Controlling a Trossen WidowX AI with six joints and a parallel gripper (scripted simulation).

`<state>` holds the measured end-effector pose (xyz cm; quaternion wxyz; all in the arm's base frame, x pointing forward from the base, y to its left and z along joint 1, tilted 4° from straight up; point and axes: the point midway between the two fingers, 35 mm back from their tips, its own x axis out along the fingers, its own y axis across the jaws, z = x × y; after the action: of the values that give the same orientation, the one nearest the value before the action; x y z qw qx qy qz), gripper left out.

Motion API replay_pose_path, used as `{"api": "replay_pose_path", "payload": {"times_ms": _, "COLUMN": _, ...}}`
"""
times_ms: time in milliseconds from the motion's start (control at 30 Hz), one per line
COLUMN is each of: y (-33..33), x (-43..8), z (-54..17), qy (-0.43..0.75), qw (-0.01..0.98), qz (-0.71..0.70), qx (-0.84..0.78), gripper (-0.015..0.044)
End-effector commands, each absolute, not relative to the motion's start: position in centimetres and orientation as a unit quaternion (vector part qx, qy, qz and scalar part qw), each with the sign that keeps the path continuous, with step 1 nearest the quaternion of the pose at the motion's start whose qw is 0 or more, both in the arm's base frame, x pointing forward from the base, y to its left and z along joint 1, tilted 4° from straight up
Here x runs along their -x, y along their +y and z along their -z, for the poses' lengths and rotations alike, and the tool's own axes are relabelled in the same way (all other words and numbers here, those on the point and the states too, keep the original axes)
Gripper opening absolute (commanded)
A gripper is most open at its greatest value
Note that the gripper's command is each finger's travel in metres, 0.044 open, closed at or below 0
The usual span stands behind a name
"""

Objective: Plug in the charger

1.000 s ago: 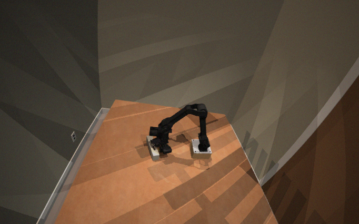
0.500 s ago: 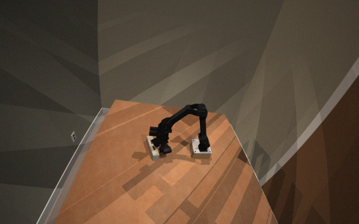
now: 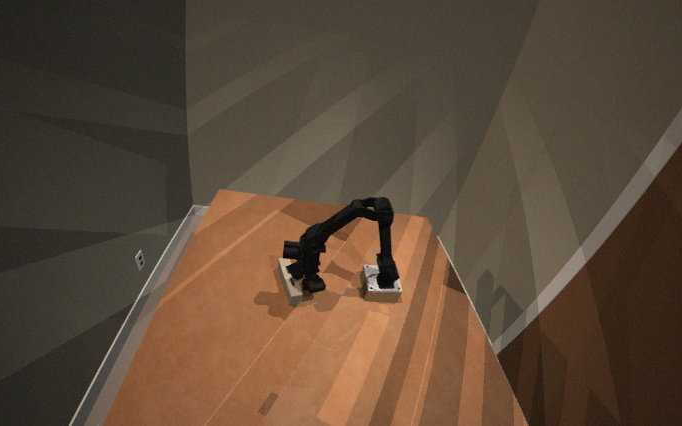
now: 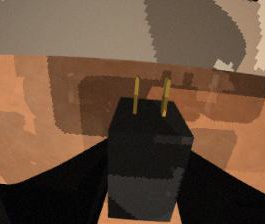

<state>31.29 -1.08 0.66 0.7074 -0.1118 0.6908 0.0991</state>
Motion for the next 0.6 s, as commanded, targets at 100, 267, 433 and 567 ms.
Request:
{"api": "replay_pose_path", "payload": {"times_ms": 100, "y": -0.96, "x": -31.49, "z": -0.76, "qy": 0.69, "qw": 0.708, "qz": -0.1, "qx": 0.108, "gripper": 0.0}}
{"api": "replay_pose_path", "payload": {"times_ms": 267, "y": -0.94, "x": -31.56, "z": -0.77, "qy": 0.69, "qw": 0.708, "qz": -0.1, "qx": 0.108, "gripper": 0.0}}
{"api": "replay_pose_path", "payload": {"times_ms": 433, "y": -0.92, "x": -31.63, "z": -0.78, "qy": 0.69, "qw": 0.708, "qz": -0.1, "qx": 0.108, "gripper": 0.0}}
{"api": "replay_pose_path", "payload": {"times_ms": 567, "y": -0.9, "x": -31.69, "z": -0.79, "qy": 0.69, "qw": 0.708, "qz": -0.1, "qx": 0.108, "gripper": 0.0}}
